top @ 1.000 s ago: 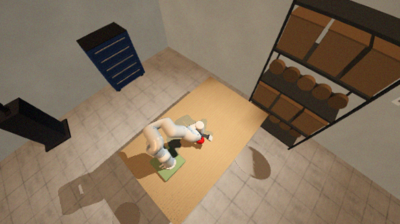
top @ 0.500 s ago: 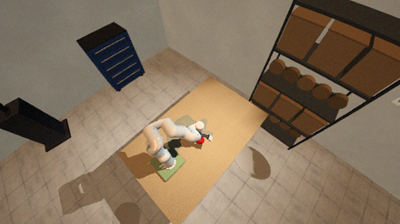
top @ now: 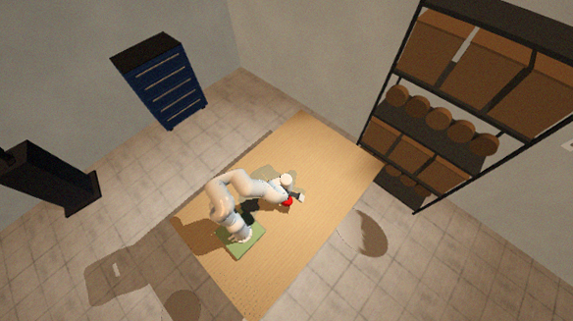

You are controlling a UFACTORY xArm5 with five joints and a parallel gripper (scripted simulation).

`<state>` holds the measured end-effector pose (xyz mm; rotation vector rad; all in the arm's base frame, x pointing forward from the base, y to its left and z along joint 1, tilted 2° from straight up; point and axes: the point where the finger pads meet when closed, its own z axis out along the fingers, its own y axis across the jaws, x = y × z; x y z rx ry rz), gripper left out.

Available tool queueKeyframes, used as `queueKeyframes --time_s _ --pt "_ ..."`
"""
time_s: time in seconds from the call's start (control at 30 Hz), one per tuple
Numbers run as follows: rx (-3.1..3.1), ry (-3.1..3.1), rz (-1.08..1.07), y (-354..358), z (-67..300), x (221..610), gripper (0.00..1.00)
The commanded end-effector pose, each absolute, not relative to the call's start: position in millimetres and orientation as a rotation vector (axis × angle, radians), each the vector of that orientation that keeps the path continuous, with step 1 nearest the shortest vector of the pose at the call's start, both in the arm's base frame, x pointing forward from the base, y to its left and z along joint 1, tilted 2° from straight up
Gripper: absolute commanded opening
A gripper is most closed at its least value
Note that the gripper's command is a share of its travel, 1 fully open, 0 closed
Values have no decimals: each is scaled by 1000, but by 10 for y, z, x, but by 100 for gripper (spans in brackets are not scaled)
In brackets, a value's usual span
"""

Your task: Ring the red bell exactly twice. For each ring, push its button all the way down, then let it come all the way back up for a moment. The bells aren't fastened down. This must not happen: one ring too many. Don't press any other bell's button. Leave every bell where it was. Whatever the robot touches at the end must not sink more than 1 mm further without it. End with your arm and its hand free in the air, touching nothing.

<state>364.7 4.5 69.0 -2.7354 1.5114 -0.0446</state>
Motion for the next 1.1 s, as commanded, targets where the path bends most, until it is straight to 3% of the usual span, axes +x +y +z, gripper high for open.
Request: queueKeyframes --time_s 0.0,1.07 --pt "-2736 1511 -44 46 690 3650 0" --pt "-2736 1511 -44 47 1295 3630 0"
